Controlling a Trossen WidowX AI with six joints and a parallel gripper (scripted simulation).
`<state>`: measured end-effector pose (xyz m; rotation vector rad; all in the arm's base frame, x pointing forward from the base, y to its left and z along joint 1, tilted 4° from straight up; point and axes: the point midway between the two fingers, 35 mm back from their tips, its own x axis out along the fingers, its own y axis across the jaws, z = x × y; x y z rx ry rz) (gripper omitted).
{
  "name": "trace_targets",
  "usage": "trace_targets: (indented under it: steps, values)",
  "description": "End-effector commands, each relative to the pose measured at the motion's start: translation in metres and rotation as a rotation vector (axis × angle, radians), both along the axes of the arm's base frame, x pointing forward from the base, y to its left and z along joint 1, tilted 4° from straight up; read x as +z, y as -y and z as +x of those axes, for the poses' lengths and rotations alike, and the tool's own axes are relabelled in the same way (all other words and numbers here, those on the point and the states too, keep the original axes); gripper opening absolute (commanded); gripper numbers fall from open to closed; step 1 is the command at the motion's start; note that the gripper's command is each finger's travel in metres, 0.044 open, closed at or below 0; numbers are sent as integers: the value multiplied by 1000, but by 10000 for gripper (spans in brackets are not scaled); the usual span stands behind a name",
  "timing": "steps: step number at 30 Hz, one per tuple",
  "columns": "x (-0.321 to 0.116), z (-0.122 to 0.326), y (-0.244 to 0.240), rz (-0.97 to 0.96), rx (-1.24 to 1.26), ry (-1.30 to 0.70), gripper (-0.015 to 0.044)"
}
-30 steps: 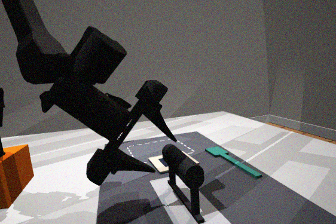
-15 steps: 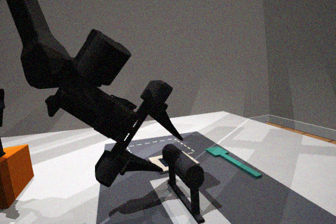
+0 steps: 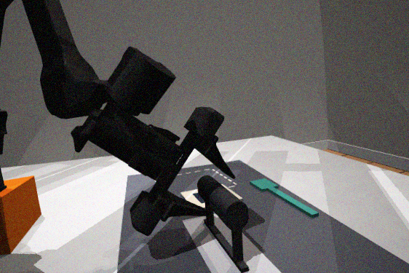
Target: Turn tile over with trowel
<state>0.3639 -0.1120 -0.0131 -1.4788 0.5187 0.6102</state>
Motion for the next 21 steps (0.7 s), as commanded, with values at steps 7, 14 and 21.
trace_targets:
  steps: [7, 14, 21]
  values:
    - [-13, 10, -2, 4, -5, -6, 300]
    - [-19, 15, -3, 4, -5, -6, 274]
    - [-19, 15, -3, 4, -5, -6, 149]
